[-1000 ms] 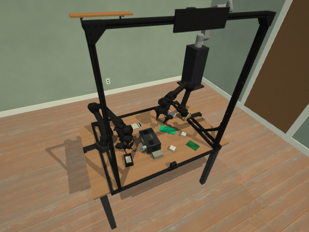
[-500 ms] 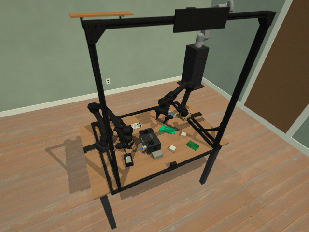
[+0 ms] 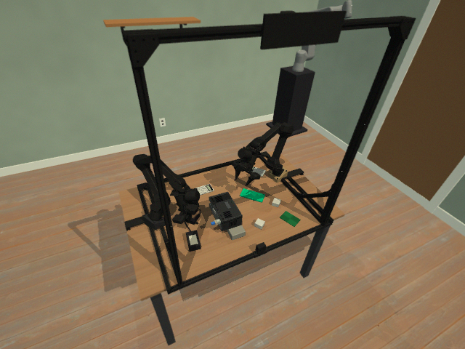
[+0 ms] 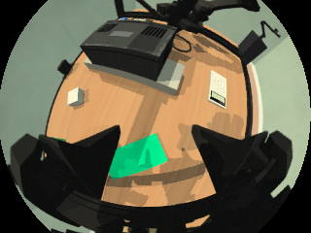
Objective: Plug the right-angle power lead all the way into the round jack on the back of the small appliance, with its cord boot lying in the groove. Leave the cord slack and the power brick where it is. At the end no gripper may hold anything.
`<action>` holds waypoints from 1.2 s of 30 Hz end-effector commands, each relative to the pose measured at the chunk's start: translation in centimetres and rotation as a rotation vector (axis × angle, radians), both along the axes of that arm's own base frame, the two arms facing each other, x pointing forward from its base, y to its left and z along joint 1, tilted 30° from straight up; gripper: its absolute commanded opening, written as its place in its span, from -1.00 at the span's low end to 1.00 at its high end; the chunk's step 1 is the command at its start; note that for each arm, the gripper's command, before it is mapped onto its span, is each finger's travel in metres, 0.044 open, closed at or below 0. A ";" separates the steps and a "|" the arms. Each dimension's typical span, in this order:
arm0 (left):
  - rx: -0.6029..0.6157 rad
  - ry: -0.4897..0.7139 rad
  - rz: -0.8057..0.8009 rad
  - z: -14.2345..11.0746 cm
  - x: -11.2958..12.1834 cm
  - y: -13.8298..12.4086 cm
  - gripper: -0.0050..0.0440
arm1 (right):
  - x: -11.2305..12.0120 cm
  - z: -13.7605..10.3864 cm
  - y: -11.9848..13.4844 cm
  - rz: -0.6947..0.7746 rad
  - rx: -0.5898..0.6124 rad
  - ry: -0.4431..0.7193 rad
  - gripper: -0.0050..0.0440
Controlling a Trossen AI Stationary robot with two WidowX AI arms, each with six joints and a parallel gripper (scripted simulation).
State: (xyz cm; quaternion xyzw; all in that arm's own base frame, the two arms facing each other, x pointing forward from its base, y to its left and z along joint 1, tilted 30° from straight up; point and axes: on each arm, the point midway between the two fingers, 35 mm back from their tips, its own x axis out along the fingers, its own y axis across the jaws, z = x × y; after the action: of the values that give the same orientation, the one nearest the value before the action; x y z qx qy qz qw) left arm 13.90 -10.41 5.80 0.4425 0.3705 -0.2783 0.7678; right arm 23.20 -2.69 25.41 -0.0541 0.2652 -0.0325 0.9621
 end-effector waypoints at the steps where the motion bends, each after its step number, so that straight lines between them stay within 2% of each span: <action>1: -0.009 -0.006 0.003 1.8 -0.6 -0.6 -0.80 | 0.0 -0.1 0.0 0.001 -0.004 0.003 0.84; 13: -0.012 -0.018 0.002 6.3 -3.0 -1.0 -0.80 | 0.0 -0.1 0.0 0.001 -0.004 0.003 0.84; 18: -0.014 -0.020 0.005 6.6 -3.1 -1.0 -0.80 | 0.0 -0.1 0.0 0.001 -0.004 0.003 0.84; 36: -0.152 -0.063 0.347 8.1 -1.4 -4.3 -0.80 | 0.0 -0.1 0.0 0.001 -0.004 0.003 0.84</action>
State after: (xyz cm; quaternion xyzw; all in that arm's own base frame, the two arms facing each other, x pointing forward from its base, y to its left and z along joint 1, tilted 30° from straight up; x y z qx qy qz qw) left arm 12.02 -13.79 13.41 0.3489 0.3947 -0.1805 0.8306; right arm 23.20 -2.69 25.40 -0.0541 0.2653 -0.0325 0.9621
